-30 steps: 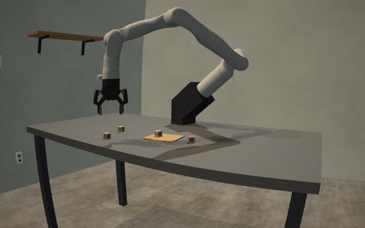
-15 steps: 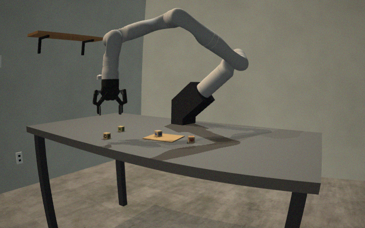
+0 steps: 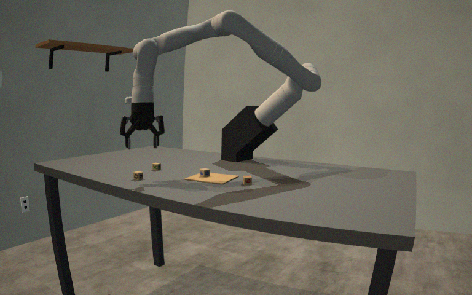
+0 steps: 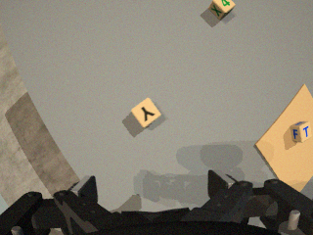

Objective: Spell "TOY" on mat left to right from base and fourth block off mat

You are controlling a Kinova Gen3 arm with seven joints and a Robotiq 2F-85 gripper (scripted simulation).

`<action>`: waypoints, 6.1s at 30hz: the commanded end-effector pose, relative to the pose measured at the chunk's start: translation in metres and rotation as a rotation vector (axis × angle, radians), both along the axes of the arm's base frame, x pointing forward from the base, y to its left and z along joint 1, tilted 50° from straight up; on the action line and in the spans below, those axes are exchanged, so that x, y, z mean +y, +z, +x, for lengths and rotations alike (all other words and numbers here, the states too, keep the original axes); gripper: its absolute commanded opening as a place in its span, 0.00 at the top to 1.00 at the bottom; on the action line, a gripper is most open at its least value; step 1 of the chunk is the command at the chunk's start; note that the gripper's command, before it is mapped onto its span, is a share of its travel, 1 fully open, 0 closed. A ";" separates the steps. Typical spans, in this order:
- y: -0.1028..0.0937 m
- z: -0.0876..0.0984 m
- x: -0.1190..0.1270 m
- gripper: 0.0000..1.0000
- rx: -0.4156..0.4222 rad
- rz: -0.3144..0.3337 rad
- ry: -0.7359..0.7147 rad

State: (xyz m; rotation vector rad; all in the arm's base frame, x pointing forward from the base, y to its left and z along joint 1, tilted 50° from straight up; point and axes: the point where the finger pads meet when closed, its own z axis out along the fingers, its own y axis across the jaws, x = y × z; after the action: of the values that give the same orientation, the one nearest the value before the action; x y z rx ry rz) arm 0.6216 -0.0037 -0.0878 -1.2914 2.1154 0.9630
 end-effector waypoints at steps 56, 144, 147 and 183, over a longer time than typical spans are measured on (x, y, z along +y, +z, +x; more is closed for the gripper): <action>-0.014 -0.021 -0.014 0.00 0.000 -0.005 -0.004; -0.063 -0.145 -0.048 0.00 0.000 -0.004 -0.003; -0.063 -0.145 -0.048 0.00 0.000 -0.004 -0.003; -0.067 -0.163 -0.049 0.00 -0.001 -0.001 -0.002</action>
State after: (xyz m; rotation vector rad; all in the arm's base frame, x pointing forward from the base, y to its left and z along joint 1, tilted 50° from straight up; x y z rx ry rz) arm 0.4576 -0.0518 -0.1551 -1.2909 2.1147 0.9634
